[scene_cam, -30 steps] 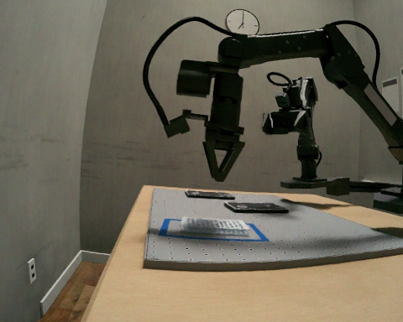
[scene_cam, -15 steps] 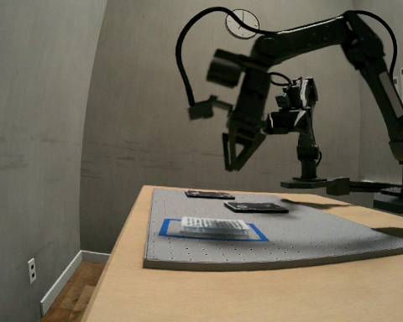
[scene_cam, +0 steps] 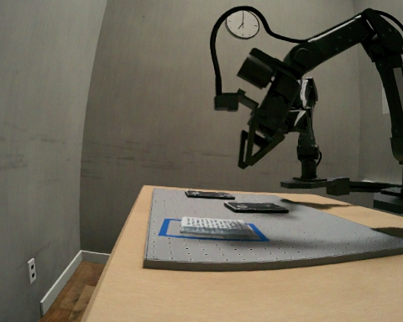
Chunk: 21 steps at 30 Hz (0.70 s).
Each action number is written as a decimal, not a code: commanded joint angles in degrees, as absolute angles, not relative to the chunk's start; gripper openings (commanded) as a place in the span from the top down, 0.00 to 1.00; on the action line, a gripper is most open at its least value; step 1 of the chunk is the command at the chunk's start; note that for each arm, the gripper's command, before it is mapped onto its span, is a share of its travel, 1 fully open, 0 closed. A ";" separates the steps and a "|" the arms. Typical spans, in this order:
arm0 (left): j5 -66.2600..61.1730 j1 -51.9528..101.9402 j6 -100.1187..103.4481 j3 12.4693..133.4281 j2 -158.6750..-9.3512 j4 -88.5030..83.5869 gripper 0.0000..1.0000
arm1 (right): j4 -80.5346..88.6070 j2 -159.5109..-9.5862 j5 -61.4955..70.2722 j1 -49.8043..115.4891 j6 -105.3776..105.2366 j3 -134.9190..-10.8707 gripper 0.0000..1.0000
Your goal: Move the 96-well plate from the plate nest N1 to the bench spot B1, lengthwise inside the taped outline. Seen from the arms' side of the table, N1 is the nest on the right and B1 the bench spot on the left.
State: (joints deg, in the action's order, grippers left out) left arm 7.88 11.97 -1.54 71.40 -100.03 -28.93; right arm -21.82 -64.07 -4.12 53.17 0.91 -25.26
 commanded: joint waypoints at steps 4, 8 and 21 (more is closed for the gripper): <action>8.98 12.72 -2.74 68.78 -96.56 -23.22 0.00 | -22.01 -64.07 -4.23 53.52 0.83 -25.16 0.00; 8.96 12.72 -2.78 69.15 -96.46 -23.05 0.00 | -22.01 -64.07 -4.23 53.52 0.83 -25.16 0.00; 8.46 12.36 -2.41 69.18 -97.07 -22.93 0.00 | -22.01 -64.07 -4.23 53.52 0.83 -25.16 0.00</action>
State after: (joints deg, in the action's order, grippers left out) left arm 8.14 11.99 -2.28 68.97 -98.41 -24.45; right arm -21.82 -64.07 -4.12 53.17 0.91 -25.26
